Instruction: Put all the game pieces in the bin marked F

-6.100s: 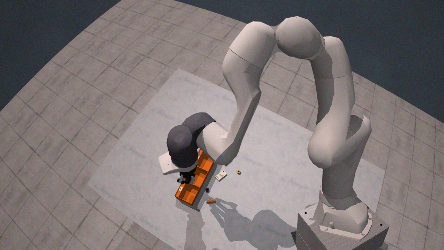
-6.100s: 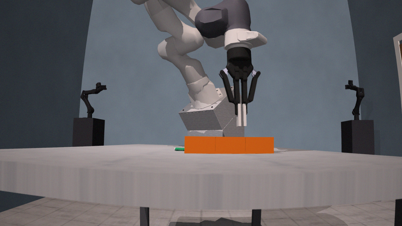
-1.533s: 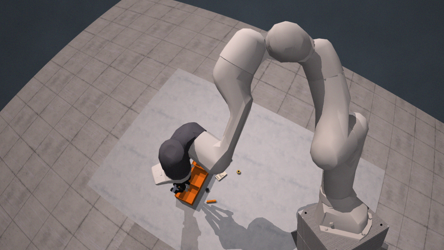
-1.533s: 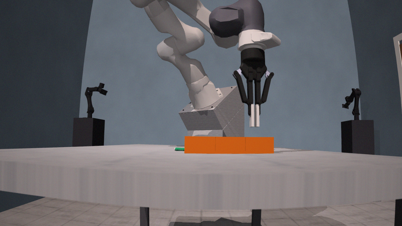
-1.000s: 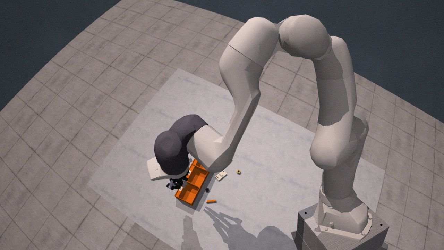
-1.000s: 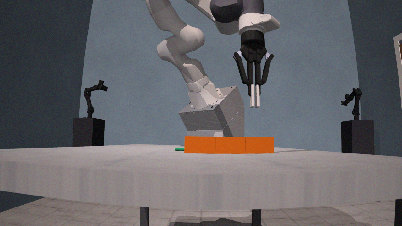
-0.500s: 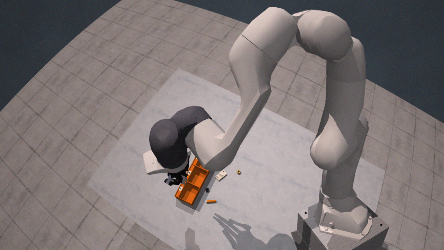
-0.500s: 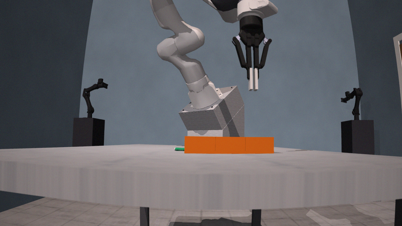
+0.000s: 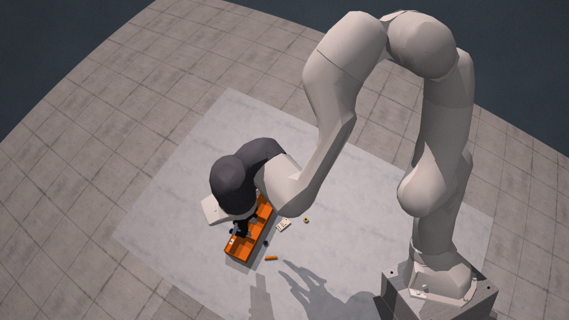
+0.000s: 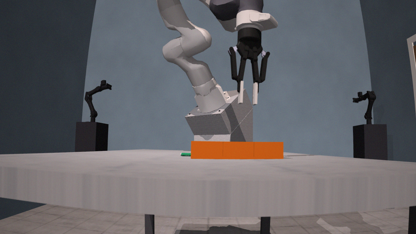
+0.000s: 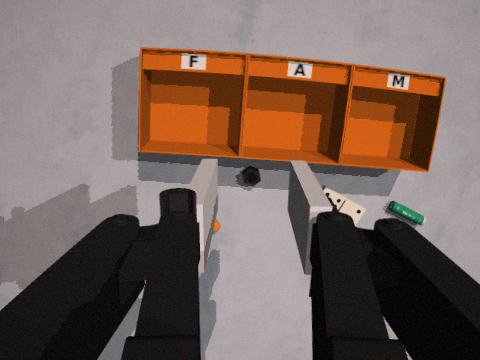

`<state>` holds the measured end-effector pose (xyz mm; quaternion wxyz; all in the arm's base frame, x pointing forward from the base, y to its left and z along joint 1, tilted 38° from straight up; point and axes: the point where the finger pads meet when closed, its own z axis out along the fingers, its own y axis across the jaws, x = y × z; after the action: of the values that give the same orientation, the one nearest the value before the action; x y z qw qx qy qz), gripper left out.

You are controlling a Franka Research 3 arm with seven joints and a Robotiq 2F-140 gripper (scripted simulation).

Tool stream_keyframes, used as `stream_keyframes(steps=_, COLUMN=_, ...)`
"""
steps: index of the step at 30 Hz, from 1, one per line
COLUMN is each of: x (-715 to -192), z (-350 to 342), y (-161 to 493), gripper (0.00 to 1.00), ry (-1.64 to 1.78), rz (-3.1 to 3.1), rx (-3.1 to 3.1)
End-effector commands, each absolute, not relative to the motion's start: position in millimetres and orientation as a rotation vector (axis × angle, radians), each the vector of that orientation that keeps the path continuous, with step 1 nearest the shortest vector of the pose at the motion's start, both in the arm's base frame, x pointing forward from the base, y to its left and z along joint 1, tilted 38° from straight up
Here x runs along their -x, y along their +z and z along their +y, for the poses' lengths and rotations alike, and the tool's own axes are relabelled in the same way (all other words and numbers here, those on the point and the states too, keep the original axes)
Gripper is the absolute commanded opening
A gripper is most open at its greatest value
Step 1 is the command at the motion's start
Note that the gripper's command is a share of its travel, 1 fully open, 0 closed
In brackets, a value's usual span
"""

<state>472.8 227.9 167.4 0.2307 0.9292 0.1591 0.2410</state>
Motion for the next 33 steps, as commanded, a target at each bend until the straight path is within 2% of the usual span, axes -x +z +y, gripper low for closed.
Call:
stream_keyframes(steps=1, x=-476, z=208, y=158, gripper=0.25, ry=0.618, rz=0.641, rx=-2.504)
stream_keyframes(steps=19, x=-477, z=83, y=112, gripper=0.25, ry=0.457, rz=0.931, rx=-2.313)
stream_keyframes(steps=33, x=-478, z=87, y=112, gripper=0.25, ry=0.395, rz=1.211, rx=-2.160)
